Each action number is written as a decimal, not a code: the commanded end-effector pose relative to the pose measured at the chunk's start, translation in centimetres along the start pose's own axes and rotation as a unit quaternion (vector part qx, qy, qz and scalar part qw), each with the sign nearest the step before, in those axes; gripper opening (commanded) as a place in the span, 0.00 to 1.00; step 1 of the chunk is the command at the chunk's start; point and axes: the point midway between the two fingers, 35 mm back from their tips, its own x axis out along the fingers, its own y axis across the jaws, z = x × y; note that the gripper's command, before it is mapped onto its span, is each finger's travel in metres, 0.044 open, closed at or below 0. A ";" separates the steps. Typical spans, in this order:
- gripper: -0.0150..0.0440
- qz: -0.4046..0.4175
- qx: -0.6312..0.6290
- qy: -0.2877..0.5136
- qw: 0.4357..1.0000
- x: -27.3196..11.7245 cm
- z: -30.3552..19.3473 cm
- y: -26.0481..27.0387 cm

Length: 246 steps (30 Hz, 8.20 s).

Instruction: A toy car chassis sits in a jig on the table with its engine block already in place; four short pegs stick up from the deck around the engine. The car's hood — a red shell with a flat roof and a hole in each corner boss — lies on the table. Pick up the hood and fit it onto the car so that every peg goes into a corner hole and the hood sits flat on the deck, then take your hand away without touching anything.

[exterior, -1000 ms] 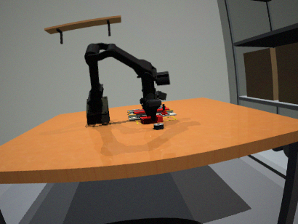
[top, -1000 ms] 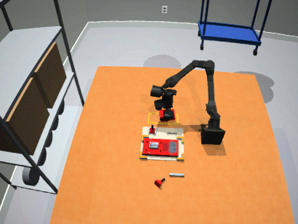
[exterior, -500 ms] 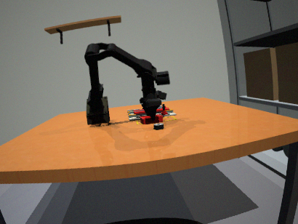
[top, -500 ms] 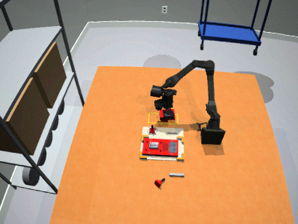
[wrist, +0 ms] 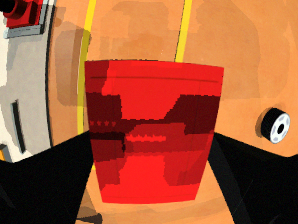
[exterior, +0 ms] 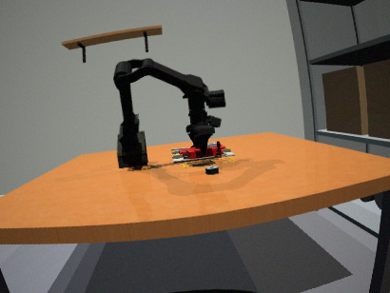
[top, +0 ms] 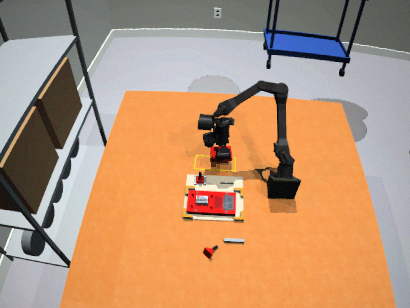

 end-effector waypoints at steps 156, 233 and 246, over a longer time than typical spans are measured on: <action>0.25 0.006 0.068 -0.004 0.998 -1.8 10.0 23.9; 1.00 0.007 0.071 -0.002 0.997 -7.1 10.1 23.9; 1.00 0.007 0.071 -0.002 0.997 -7.1 10.1 23.9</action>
